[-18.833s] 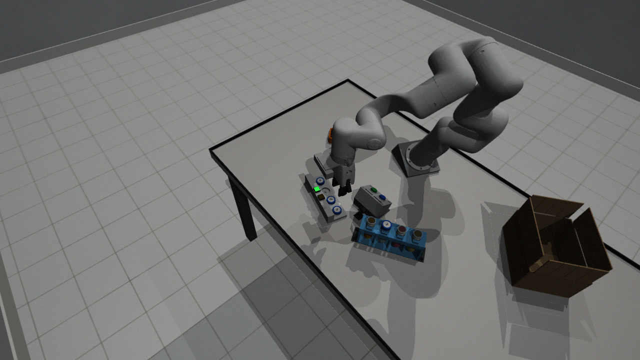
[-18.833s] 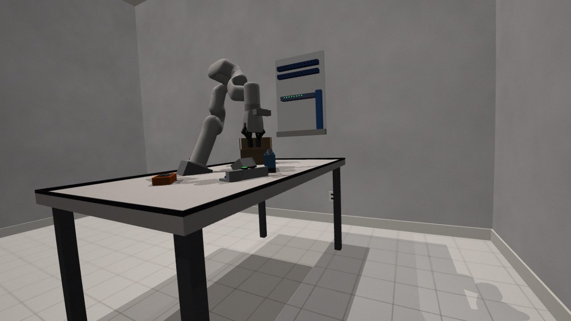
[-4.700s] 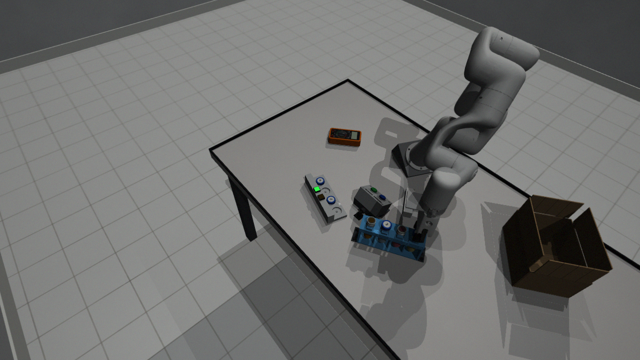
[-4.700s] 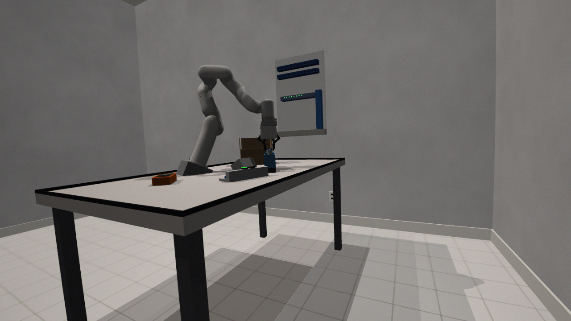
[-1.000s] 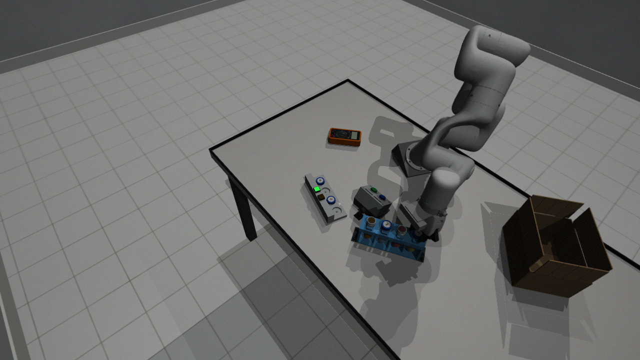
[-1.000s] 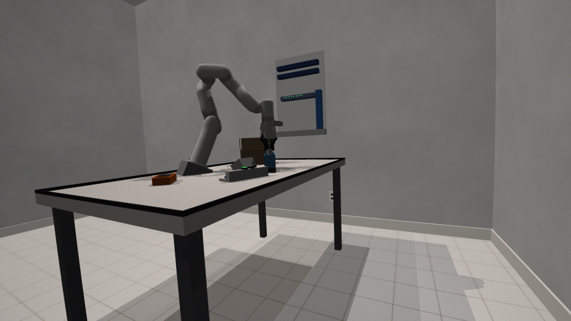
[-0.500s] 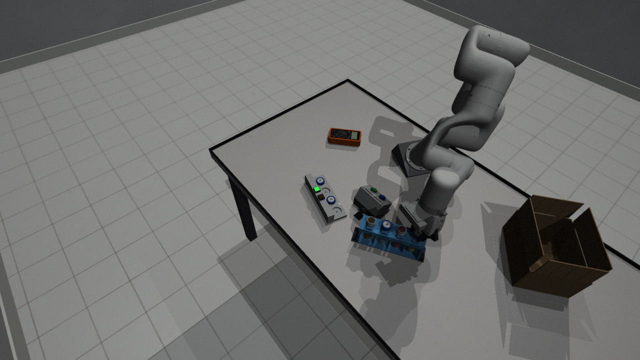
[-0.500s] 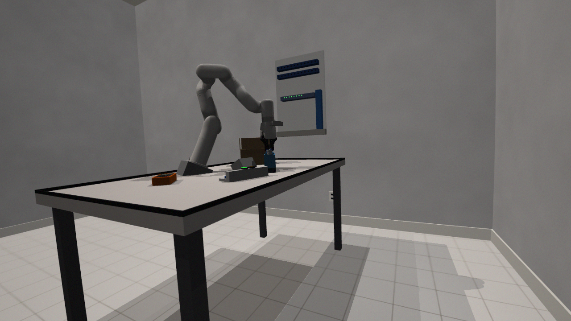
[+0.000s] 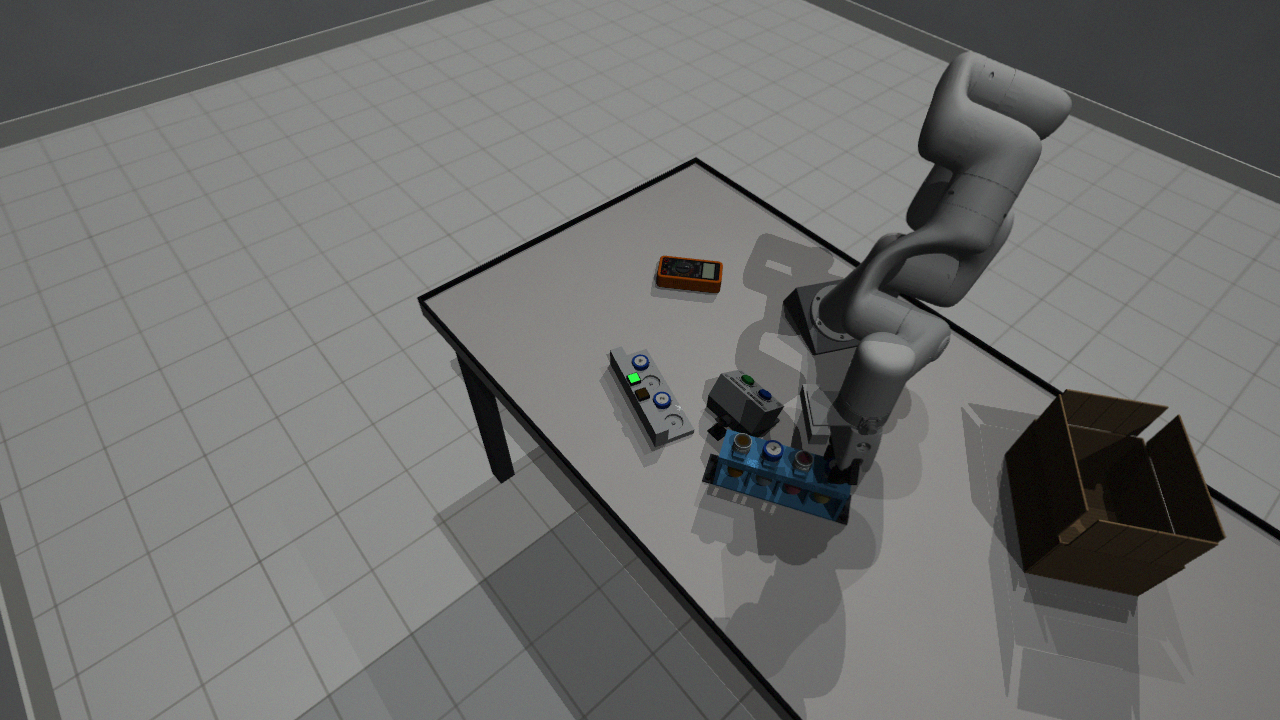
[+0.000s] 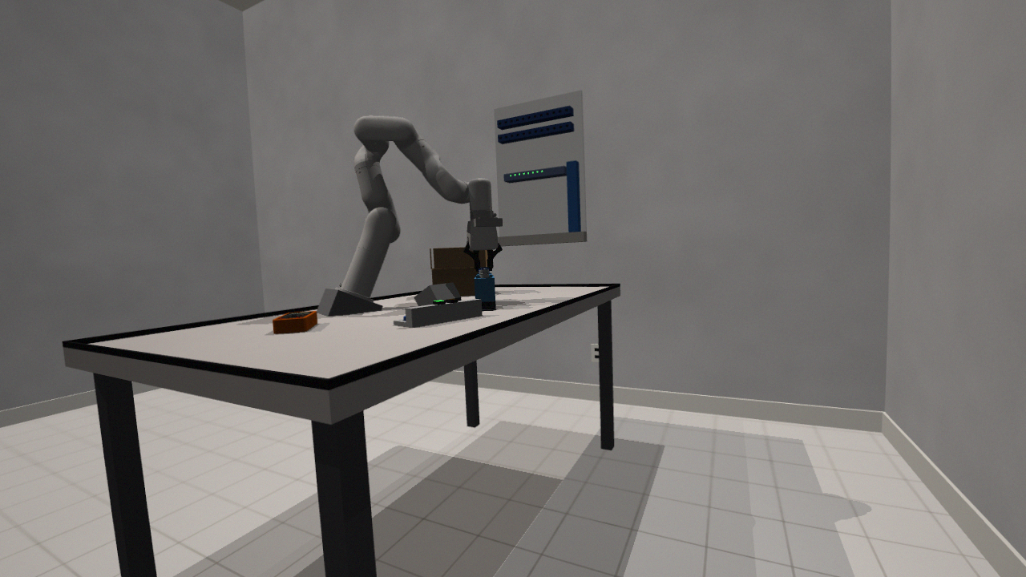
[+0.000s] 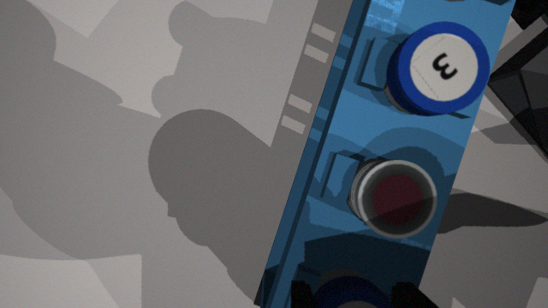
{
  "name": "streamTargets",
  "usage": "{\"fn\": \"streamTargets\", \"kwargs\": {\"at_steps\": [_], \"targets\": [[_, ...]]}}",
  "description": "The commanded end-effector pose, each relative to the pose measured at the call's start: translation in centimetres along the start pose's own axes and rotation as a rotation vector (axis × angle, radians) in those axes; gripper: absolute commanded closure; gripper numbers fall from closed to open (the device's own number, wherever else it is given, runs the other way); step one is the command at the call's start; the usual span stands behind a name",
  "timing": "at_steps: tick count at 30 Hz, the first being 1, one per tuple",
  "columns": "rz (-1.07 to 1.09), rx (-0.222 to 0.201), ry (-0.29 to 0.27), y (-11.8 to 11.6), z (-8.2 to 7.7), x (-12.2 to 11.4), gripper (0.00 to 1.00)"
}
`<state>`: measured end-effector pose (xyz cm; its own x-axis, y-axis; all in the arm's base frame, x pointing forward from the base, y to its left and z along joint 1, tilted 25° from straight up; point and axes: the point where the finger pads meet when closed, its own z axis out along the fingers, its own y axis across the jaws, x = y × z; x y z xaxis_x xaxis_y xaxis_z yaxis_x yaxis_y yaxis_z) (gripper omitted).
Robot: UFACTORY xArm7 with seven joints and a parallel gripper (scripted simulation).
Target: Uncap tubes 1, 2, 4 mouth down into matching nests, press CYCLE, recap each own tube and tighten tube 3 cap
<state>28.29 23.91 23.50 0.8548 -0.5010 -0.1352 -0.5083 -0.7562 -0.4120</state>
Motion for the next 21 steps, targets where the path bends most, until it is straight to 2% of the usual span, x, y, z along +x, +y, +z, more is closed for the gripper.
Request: {"fn": "streamTargets", "kwargs": {"at_steps": [1,4,19,21], "targets": [[0.263,-0.003,0.019,-0.14,-0.13,0.04,1.00],[0.313,-0.003,0.019,-0.14,-0.12,0.04,1.00],[1.063,0.004,0.020,-0.13,-0.07,0.04,1.00],[1.063,0.004,0.020,-0.13,-0.07,0.04,1.00]]}}
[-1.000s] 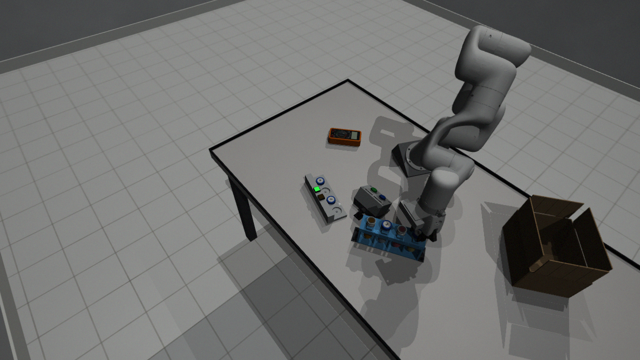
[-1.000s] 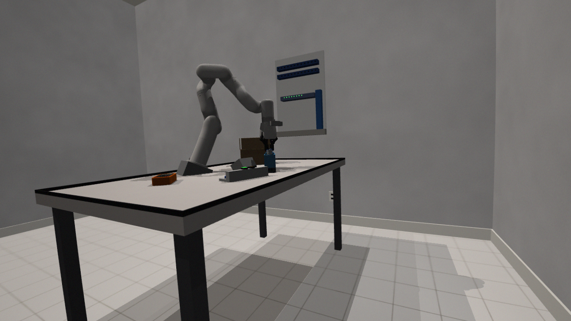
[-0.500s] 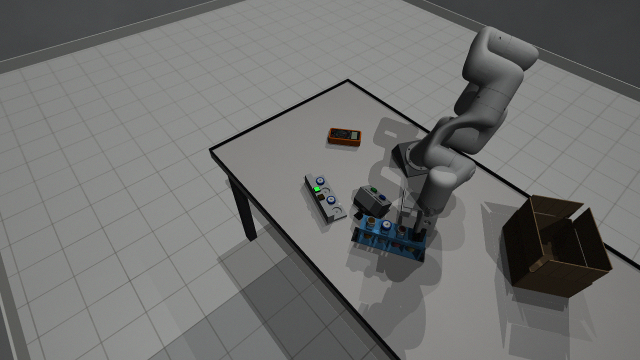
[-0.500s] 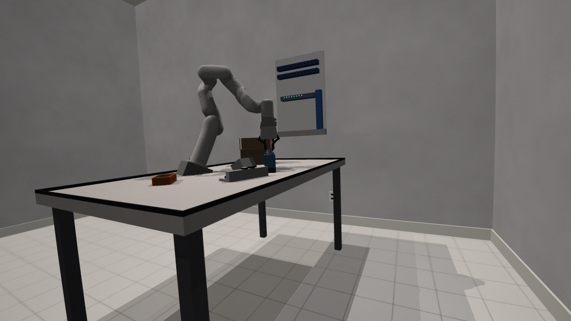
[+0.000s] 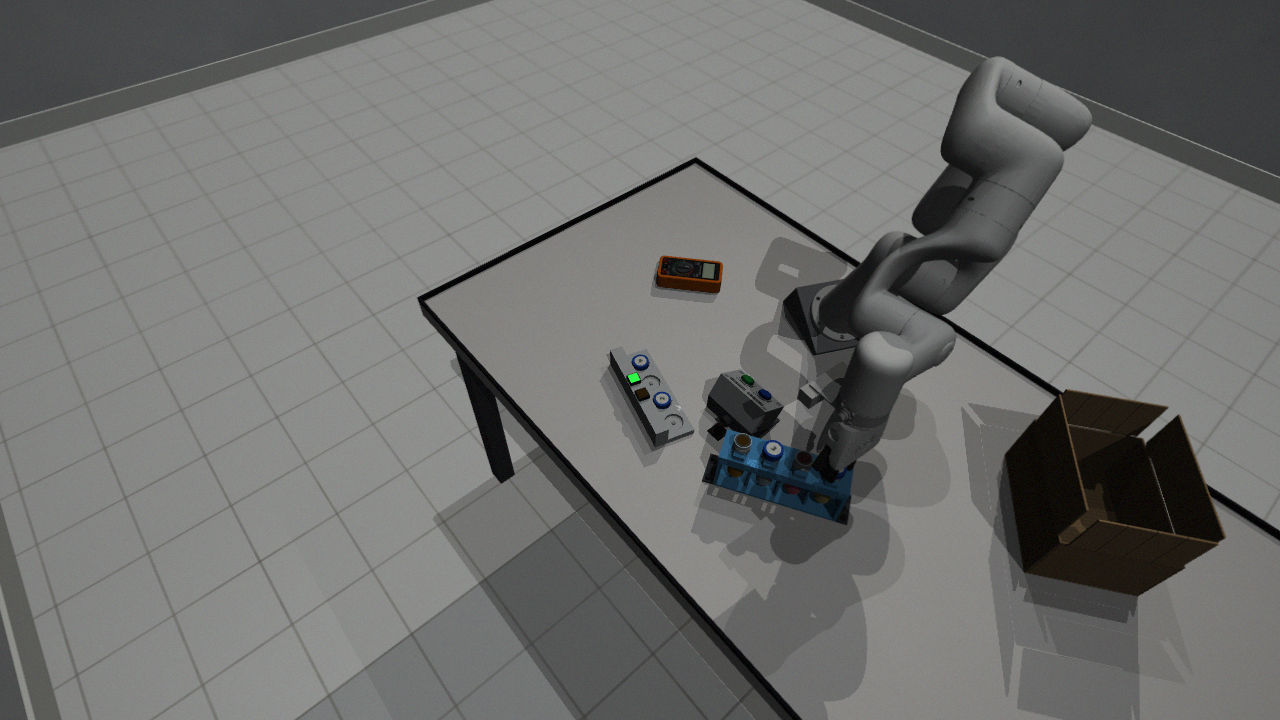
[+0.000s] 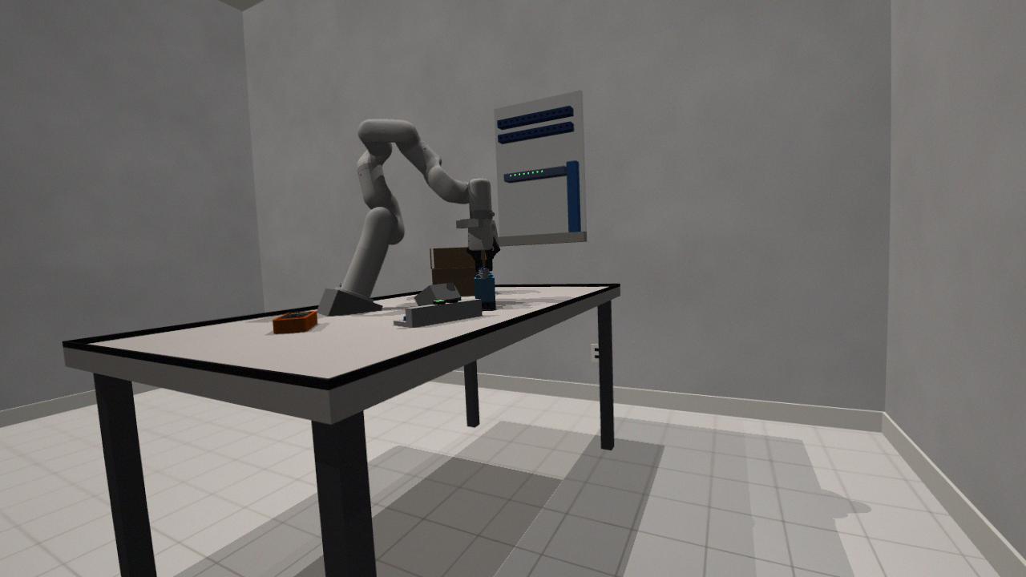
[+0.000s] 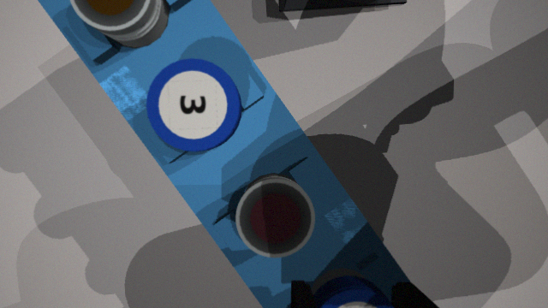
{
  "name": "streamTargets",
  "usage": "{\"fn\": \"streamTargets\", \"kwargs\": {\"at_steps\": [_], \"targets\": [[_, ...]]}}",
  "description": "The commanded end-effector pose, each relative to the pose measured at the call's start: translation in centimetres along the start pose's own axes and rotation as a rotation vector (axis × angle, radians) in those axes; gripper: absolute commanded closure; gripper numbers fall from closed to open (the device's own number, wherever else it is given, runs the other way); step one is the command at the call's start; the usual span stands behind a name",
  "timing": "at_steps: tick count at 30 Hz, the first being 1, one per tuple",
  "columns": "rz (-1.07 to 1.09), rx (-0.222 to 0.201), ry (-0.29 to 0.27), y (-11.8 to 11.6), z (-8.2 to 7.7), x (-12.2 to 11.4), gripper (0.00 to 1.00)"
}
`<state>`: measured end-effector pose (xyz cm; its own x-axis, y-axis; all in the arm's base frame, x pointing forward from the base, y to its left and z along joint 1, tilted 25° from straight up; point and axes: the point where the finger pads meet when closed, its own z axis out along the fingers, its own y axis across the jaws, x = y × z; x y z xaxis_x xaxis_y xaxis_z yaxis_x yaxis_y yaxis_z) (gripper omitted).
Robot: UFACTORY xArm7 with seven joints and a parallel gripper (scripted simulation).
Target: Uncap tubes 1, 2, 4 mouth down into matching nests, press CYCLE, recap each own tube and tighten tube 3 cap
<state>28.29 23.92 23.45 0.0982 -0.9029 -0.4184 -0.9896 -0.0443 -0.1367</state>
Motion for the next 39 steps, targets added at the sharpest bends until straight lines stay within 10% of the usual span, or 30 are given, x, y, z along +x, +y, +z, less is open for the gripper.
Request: {"fn": "streamTargets", "kwargs": {"at_steps": [1,6,7,19,39], "targets": [[0.147,0.012,0.022,-0.11,-0.12,-0.09,1.00],[0.147,0.012,0.022,-0.11,-0.13,-0.10,1.00],[0.147,0.012,0.022,-0.11,-0.13,-0.10,0.54],[0.147,0.012,0.022,-0.11,-0.13,-0.10,0.54],[-0.910,-0.001,0.028,-0.11,-0.17,-0.10,0.54]]}}
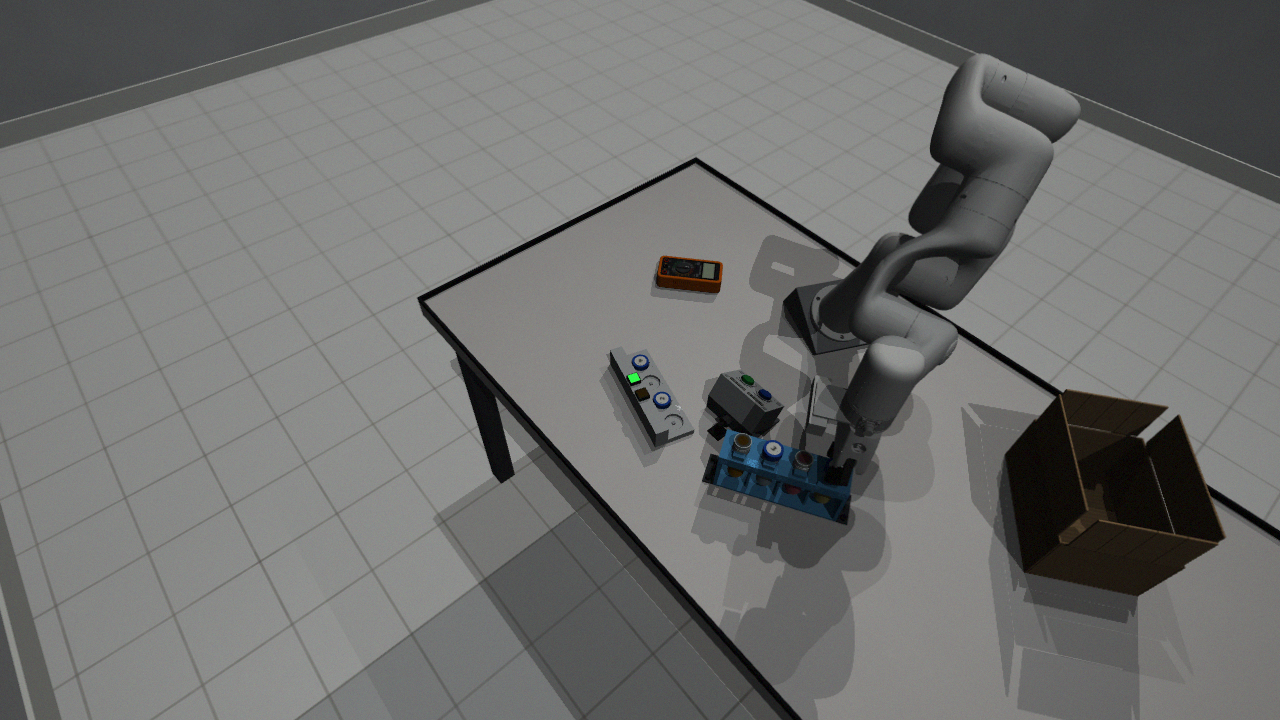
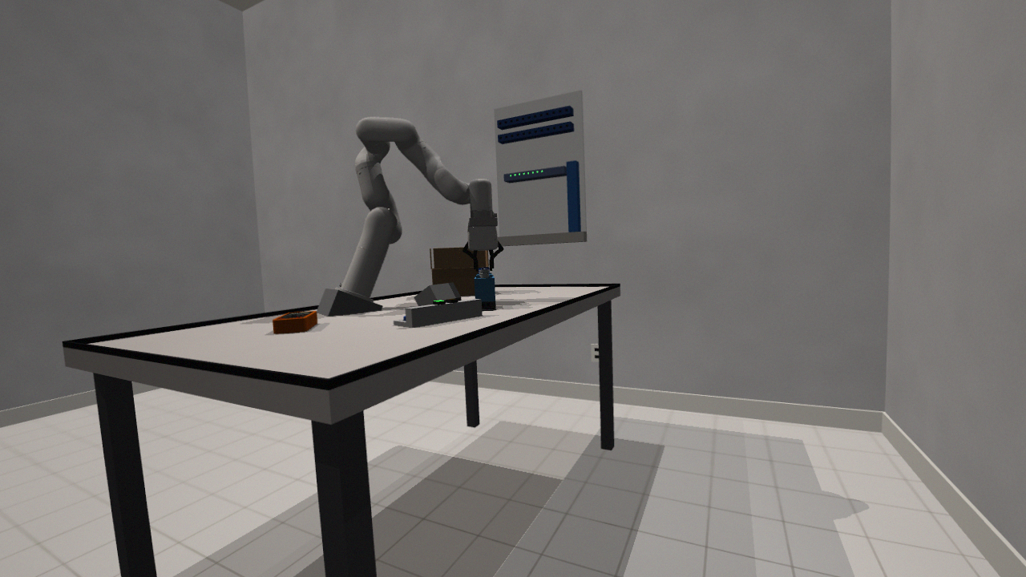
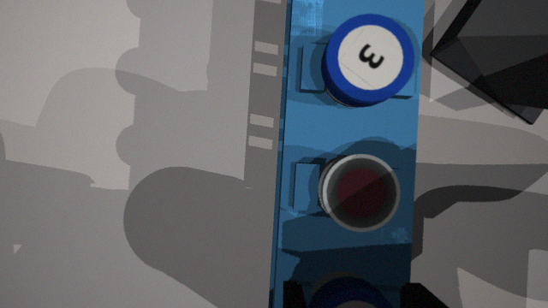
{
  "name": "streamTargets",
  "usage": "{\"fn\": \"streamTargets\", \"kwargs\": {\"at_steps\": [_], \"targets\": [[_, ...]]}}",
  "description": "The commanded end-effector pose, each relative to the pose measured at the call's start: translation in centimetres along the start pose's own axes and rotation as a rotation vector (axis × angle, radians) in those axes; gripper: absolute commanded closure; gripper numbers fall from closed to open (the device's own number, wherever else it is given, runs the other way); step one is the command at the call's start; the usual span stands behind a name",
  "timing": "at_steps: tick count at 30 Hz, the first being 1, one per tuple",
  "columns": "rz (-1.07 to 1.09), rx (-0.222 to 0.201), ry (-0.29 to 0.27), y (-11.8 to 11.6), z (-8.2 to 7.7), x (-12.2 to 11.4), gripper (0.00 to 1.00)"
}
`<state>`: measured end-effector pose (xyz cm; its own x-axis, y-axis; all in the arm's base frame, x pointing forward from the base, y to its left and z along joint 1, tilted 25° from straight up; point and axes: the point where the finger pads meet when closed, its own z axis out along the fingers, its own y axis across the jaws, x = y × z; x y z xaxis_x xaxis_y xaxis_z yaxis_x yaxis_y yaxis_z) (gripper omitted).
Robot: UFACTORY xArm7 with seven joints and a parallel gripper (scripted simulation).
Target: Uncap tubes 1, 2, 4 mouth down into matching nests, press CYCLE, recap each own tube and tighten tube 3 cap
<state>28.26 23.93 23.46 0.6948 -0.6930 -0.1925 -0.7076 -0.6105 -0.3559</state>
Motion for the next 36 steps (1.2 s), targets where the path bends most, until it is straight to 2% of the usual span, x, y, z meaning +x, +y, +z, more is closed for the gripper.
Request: {"fn": "streamTargets", "kwargs": {"at_steps": [1,10,17,18,32,36], "targets": [[-0.278,0.012,-0.023,-0.16,-0.16,0.03,0.54],[-0.735,0.018,-0.022,-0.16,-0.16,0.03,0.54],[-0.741,0.018,-0.022,-0.16,-0.17,0.04,0.54],[-0.741,0.018,-0.022,-0.16,-0.17,0.04,1.00],[-0.740,0.018,-0.022,-0.16,-0.17,0.04,1.00],[-0.541,0.016,-0.024,-0.16,-0.15,0.04,1.00]]}}
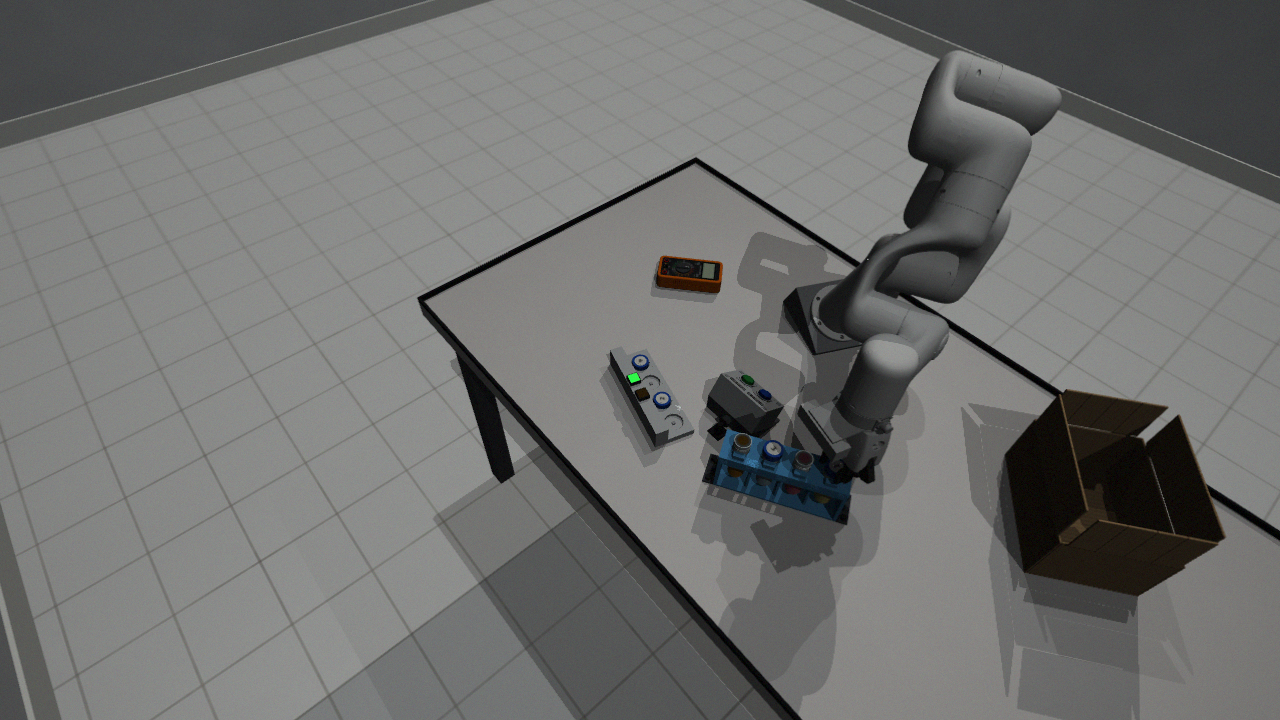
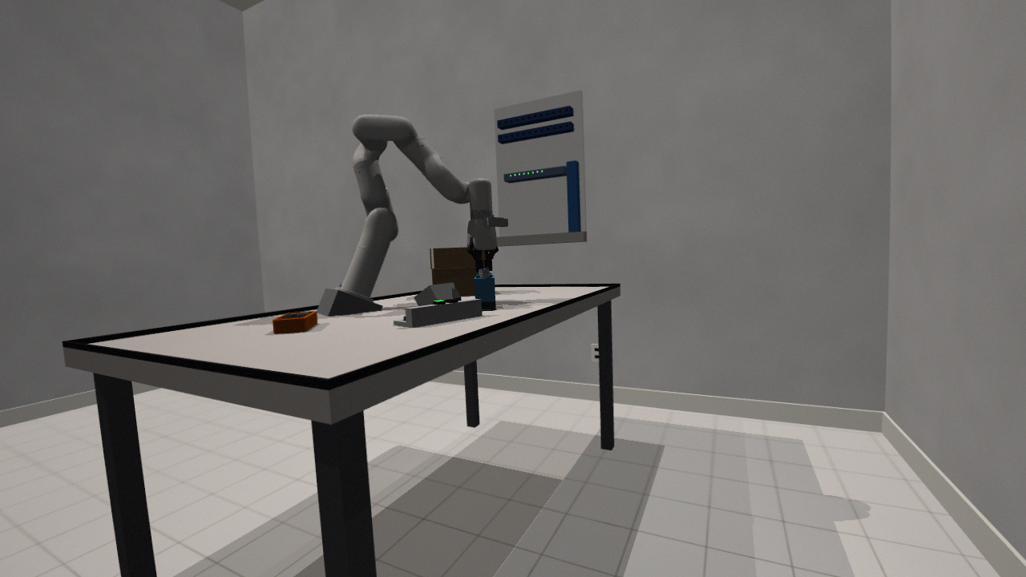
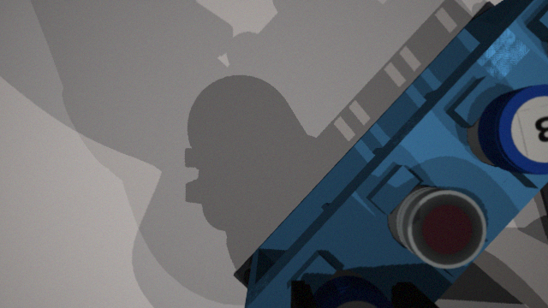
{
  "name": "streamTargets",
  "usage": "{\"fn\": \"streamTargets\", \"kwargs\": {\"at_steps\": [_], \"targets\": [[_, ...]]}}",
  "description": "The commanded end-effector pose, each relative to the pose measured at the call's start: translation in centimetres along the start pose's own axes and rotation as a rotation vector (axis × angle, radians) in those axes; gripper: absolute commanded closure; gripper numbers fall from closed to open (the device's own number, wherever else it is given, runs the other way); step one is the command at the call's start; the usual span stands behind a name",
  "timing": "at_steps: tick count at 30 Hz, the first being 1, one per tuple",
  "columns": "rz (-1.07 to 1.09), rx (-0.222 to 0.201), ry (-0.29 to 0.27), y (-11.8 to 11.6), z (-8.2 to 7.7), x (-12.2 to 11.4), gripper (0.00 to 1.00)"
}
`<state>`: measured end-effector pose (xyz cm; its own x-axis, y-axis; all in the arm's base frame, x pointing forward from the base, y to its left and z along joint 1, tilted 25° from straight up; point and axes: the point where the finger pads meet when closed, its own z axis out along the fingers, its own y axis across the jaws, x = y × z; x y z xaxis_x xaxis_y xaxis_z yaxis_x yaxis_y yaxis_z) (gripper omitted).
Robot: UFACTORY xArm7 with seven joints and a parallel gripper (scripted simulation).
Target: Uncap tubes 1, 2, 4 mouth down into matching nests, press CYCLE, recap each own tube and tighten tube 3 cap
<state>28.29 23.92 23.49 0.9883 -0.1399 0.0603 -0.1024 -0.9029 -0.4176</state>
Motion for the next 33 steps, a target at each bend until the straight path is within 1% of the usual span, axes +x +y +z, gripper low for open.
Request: {"fn": "streamTargets", "kwargs": {"at_steps": [1,8,10,25,27,31,33], "targets": [[0.198,0.002,0.004,-0.10,-0.11,0.10,1.00],[0.548,0.002,0.004,-0.10,-0.08,0.10,1.00],[0.548,0.002,0.004,-0.10,-0.08,0.10,1.00],[1.298,0.004,0.003,-0.10,-0.01,0.10,1.00],[1.298,0.004,0.003,-0.10,-0.01,0.10,1.00],[1.498,0.004,0.002,-0.10,0.00,0.09,1.00],[1.518,0.004,0.002,-0.09,0.01,0.10,1.00]]}}
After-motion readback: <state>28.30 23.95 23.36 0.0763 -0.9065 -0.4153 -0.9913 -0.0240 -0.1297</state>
